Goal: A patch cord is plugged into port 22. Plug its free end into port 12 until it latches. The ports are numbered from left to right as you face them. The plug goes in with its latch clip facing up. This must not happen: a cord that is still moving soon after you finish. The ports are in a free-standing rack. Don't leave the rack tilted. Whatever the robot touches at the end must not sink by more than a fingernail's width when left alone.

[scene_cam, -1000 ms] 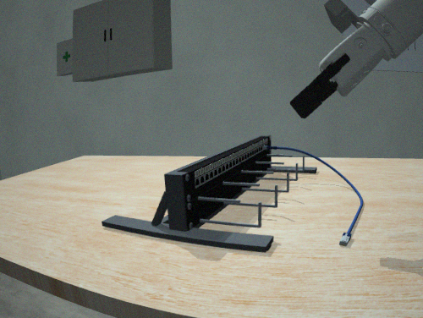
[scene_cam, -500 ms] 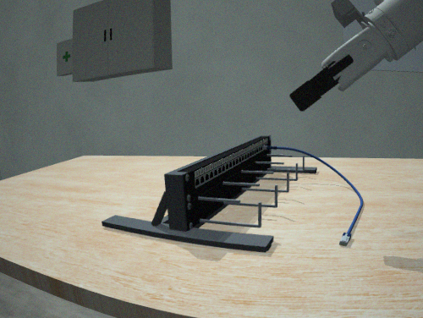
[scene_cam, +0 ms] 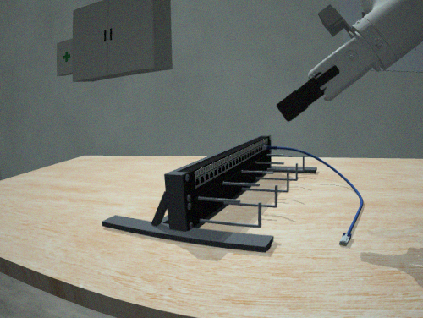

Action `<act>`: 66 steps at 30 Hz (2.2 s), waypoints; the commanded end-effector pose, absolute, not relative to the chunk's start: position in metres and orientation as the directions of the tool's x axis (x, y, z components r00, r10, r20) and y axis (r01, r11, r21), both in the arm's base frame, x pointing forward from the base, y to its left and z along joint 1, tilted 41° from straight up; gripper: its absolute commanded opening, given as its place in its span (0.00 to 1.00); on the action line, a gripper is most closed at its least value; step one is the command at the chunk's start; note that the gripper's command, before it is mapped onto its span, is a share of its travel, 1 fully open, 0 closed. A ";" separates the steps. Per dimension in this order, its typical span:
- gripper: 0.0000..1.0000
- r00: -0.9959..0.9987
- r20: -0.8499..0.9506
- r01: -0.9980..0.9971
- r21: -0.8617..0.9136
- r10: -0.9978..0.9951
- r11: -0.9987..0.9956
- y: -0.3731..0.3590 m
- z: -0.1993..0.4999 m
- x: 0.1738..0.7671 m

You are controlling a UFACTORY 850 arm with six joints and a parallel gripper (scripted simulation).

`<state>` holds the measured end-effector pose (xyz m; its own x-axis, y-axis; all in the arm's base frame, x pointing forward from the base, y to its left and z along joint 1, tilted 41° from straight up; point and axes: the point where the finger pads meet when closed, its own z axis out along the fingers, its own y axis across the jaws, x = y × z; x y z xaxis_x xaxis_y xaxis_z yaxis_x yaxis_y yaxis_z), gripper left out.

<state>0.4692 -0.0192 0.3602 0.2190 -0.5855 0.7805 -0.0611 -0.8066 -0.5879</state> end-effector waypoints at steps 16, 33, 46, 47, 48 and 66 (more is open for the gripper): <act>0.00 0.216 0.781 -0.060 -0.588 -0.586 -0.807 -0.016 0.351 0.515; 0.00 0.216 0.781 -0.060 -0.588 -0.586 -0.807 -0.016 0.351 0.515; 0.00 0.216 0.781 -0.060 -0.588 -0.586 -0.807 -0.016 0.351 0.515; 0.00 0.216 0.781 -0.060 -0.588 -0.586 -0.807 -0.016 0.351 0.515; 0.00 0.216 0.781 -0.060 -0.588 -0.586 -0.807 -0.016 0.351 0.515; 0.00 0.216 0.781 -0.060 -0.588 -0.586 -0.807 -0.016 0.353 0.508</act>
